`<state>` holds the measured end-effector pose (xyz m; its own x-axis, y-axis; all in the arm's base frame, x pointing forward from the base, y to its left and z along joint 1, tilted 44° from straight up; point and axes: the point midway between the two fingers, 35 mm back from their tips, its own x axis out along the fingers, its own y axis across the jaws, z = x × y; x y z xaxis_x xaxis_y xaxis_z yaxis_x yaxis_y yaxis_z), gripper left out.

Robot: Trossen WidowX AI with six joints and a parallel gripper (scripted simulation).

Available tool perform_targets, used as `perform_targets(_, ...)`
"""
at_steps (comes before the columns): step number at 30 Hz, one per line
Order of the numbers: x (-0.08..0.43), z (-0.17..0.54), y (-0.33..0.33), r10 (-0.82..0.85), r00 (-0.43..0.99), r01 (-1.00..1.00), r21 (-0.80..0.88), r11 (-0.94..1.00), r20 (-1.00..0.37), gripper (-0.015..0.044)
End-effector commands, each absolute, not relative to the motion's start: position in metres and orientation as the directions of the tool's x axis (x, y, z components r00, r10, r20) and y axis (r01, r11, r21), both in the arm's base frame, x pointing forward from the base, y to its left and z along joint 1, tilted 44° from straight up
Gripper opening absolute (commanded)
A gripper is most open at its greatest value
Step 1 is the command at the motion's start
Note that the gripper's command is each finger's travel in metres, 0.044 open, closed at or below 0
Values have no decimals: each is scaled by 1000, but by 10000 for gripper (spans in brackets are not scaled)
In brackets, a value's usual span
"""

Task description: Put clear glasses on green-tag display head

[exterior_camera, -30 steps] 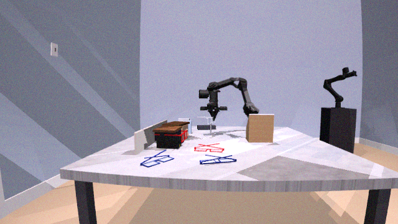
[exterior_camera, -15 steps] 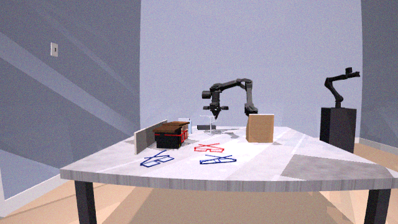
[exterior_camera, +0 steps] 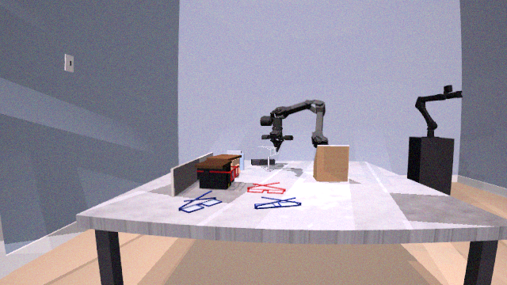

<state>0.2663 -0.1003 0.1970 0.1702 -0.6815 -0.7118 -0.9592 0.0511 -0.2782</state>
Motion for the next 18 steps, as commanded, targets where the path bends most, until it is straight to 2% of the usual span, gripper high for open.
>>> perform_targets(1, 268, 185, -109, -679, 166, -961, -271, 51, -715, 0)
perform_targets(18, 269, 160, -138, -683, 167, -961, -272, 49, -711, 0)
